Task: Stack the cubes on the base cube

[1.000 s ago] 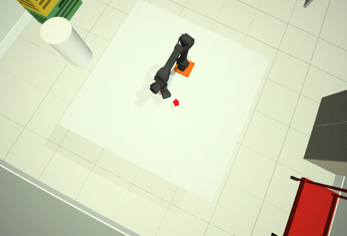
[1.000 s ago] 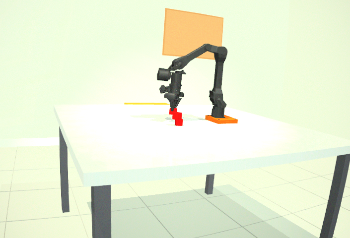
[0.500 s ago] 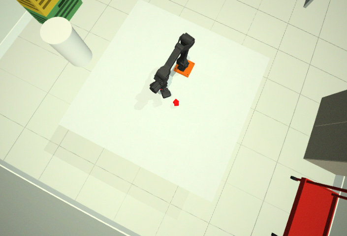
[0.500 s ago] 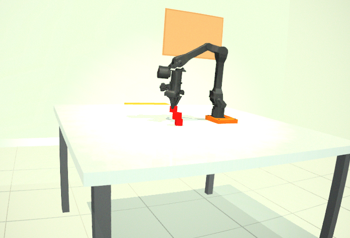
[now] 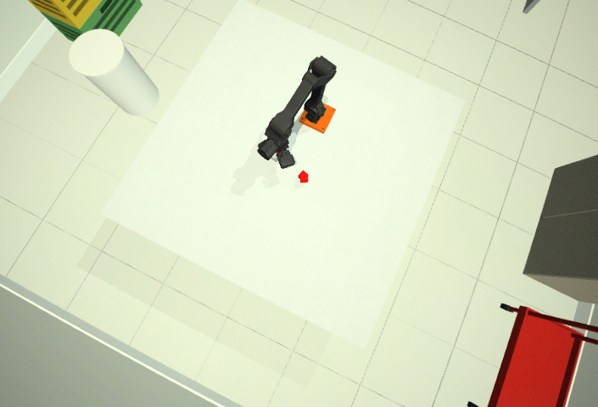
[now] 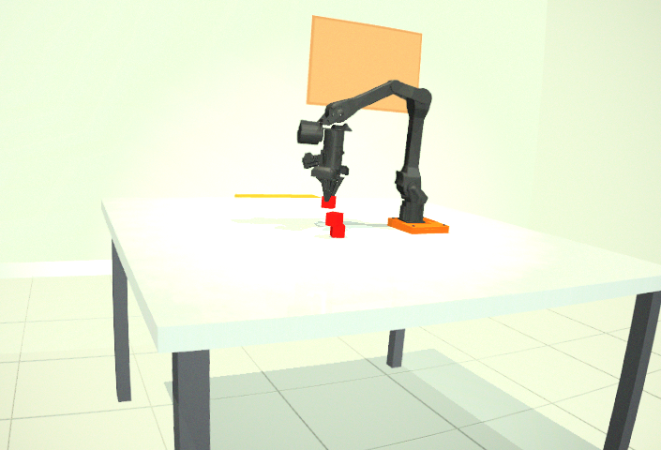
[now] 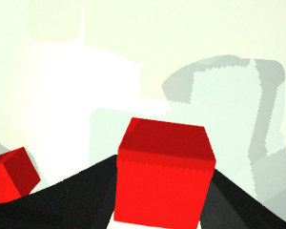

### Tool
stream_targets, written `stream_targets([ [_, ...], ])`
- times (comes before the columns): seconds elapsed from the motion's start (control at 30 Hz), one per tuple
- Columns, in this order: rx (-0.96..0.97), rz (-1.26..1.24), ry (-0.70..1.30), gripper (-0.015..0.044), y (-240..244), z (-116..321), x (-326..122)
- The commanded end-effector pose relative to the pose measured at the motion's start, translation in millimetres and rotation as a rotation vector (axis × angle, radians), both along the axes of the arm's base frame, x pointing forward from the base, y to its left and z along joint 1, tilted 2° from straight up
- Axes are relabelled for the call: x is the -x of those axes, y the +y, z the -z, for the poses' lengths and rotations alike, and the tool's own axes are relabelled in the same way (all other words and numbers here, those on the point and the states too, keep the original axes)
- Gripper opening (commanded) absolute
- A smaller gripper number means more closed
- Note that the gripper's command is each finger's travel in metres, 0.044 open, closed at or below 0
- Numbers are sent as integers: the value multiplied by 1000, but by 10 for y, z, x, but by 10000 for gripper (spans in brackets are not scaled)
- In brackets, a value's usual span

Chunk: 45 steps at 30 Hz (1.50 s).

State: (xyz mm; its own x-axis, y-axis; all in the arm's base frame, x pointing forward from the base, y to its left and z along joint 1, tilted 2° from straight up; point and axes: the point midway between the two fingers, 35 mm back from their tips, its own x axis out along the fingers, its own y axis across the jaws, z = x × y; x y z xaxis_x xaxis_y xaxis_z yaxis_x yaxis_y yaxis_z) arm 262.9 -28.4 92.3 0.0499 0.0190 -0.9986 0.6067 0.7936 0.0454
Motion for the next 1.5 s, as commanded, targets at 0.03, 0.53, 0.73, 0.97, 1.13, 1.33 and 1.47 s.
stream_targets([
  [0.03, 0, -1, -4, 105, -2, -65, -8],
  [0.53, -3, -2, 3, 105, 1, -190, 20],
  [0.73, -4, -2, 6, 105, 2, -240, 34],
  [0.97, -6, -3, 10, 105, 4, -299, 51],
  [1.13, -6, -3, 13, 105, 5, -341, 64],
  [1.33, -8, -3, 16, 105, 7, -391, 80],
  [1.47, -8, -3, 18, 105, 9, -425, 92],
])
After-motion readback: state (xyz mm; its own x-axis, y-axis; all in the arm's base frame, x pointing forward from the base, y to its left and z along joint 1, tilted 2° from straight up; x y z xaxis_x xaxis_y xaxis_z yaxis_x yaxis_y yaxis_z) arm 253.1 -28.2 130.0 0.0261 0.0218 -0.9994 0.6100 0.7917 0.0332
